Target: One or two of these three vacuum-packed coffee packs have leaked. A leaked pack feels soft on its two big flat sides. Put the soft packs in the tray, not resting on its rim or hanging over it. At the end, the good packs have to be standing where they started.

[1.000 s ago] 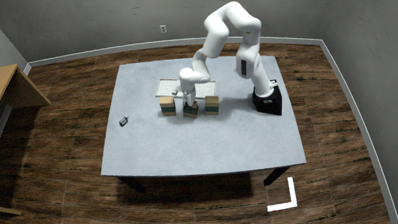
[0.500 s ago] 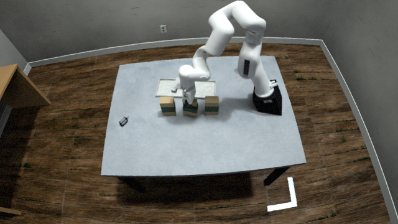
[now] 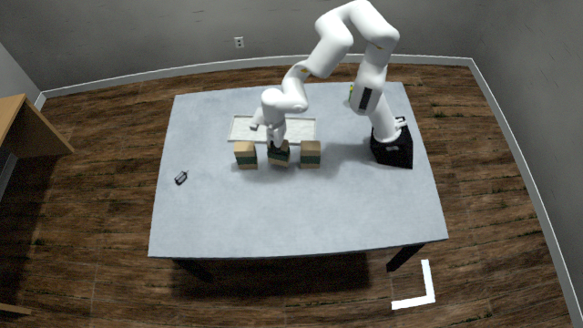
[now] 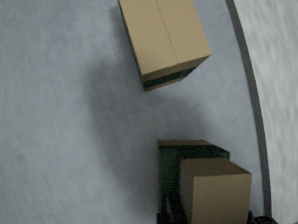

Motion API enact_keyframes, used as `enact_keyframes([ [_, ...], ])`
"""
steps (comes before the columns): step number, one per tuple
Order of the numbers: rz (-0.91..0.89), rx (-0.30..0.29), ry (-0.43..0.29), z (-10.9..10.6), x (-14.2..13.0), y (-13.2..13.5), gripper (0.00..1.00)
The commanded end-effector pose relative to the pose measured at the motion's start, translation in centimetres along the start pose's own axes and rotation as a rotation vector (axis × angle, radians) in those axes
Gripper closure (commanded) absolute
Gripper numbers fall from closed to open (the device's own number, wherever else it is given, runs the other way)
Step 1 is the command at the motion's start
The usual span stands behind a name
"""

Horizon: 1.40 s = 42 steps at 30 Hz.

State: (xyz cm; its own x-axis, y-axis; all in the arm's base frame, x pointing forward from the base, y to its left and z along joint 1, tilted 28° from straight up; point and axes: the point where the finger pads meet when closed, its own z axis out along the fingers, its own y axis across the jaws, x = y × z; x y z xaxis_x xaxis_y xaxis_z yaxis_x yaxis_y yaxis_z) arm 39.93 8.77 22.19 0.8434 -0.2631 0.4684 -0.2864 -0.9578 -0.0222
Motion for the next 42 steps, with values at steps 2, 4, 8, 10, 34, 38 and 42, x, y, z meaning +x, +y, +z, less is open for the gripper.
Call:
enact_keyframes([
  [2, 0.0, 0.002, 0.003, -0.2, 0.1, -0.1, 0.77],
  [4, 0.0, 0.002, 0.003, -0.2, 0.1, -0.1, 0.77],
  [8, 0.0, 0.002, 0.003, -0.2, 0.1, -0.1, 0.77],
  [10, 0.0, 0.002, 0.003, -0.2, 0.1, -0.1, 0.77],
  [34, 0.0, 0.002, 0.003, -0.2, 1.7, 7.8, 0.77],
  [38, 0.0, 0.002, 0.003, -0.2, 2.3, 10.7, 0.77],
  [42, 0.0, 0.002, 0.003, -0.2, 2.6, 12.1, 0.77],
])
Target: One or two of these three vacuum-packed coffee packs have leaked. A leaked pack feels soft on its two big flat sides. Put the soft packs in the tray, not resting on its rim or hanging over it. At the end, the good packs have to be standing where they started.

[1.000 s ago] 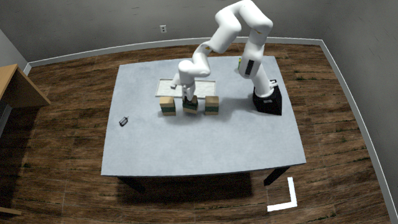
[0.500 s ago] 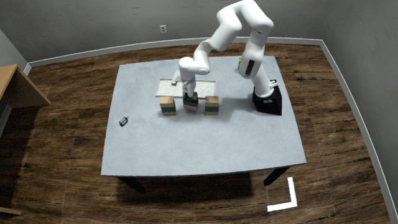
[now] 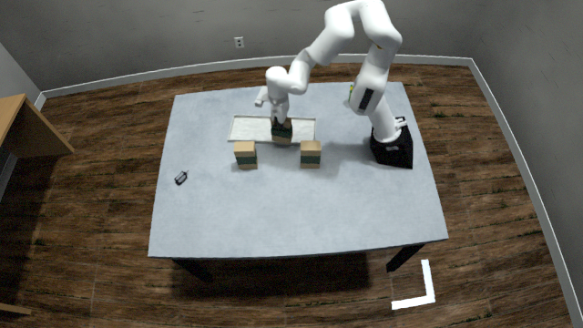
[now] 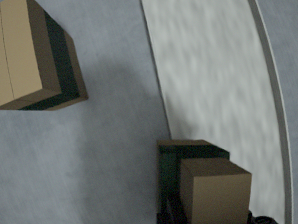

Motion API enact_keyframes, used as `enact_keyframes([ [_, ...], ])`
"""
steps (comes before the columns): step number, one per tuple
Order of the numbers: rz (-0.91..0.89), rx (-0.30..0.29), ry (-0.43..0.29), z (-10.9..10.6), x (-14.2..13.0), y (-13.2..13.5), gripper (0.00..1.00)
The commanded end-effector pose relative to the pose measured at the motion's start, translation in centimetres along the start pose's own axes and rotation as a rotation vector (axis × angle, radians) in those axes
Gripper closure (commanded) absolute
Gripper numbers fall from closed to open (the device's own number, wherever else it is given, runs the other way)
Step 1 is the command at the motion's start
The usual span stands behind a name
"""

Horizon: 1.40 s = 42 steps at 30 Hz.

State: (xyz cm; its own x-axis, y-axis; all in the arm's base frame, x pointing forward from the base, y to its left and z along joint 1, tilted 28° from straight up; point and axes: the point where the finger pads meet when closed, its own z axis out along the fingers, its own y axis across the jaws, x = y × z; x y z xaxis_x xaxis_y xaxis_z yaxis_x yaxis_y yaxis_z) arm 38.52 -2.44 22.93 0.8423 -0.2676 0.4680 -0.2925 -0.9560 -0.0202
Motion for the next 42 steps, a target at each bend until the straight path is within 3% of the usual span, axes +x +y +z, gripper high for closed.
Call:
enact_keyframes([
  [1, -0.005, 0.006, 0.003, -0.1, 0.6, 1.6, 0.77],
  [8, -0.005, 0.006, 0.003, -0.1, 1.4, 5.5, 0.77],
  [14, -0.005, 0.006, 0.003, -0.1, 1.7, 7.2, 0.77],
  [42, -0.005, 0.006, 0.003, 0.4, 1.8, 7.5, 0.77],
])
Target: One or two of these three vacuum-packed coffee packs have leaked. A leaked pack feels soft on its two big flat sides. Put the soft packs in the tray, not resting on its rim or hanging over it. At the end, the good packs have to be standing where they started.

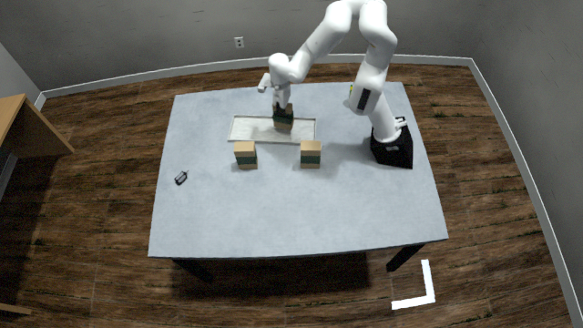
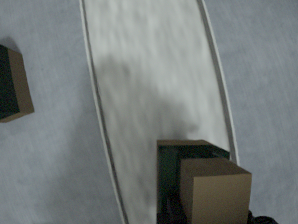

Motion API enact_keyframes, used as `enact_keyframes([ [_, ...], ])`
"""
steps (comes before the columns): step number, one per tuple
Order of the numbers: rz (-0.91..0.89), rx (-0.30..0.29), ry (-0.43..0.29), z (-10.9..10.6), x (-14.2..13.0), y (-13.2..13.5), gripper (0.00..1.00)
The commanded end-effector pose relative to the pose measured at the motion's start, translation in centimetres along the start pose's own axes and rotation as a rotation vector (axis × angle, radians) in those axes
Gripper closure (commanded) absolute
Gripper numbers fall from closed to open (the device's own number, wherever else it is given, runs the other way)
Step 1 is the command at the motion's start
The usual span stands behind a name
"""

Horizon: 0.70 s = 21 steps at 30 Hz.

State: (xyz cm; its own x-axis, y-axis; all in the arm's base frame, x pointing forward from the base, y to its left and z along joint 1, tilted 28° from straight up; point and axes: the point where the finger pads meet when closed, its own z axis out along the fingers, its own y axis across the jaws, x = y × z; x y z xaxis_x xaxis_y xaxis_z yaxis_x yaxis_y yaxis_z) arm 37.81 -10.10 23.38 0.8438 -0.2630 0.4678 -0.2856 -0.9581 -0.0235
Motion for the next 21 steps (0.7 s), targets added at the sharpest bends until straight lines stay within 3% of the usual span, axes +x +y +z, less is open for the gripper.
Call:
enact_keyframes([
  [1, 0.0, 0.0, 0.003, 0.3, 0.1, 0.0, 0.77],
  [21, 0.0, 0.0, 0.003, 4.1, 0.2, 0.0, 0.77],
])
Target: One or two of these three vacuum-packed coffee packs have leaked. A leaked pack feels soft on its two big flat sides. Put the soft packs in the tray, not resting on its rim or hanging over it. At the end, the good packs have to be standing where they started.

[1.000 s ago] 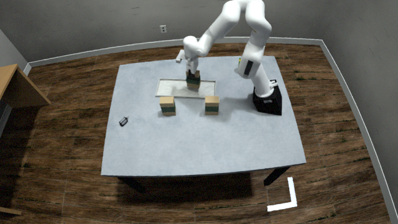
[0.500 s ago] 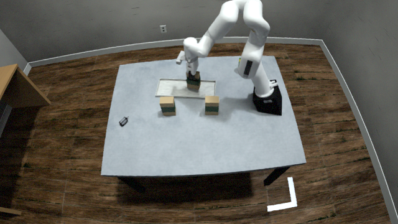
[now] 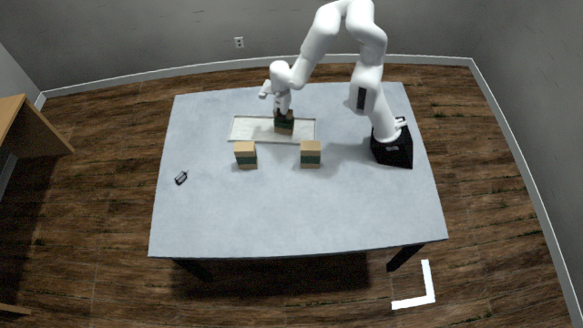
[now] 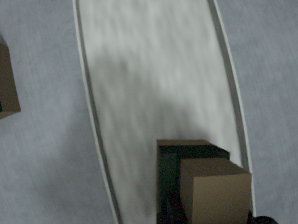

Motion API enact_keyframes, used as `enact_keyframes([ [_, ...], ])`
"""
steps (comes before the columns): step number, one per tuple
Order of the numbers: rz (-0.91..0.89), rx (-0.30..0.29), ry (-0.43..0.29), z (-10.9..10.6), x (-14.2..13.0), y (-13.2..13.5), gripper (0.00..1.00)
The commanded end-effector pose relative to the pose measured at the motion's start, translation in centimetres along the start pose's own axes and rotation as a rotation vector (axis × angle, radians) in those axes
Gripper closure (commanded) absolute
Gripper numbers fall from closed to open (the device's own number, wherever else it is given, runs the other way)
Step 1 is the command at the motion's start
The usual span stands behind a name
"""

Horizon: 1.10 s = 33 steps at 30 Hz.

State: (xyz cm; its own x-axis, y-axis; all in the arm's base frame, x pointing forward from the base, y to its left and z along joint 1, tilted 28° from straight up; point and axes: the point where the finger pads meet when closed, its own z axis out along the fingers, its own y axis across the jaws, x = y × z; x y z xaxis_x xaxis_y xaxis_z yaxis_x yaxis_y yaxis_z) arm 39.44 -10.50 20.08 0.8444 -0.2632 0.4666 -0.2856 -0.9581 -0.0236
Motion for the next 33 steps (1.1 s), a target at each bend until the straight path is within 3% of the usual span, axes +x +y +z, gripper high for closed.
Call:
enact_keyframes([
  [1, 0.0, 0.0, 0.005, 0.56, 0.22, 0.0, 0.77],
  [22, 0.0, 0.0, 0.005, 0.91, 0.22, 0.0, 0.77],
  [23, 0.0, 0.0, 0.005, 0.91, 0.22, 0.0, 0.17],
  [33, 0.0, 0.0, 0.005, 0.91, 0.22, 0.0, 0.17],
])
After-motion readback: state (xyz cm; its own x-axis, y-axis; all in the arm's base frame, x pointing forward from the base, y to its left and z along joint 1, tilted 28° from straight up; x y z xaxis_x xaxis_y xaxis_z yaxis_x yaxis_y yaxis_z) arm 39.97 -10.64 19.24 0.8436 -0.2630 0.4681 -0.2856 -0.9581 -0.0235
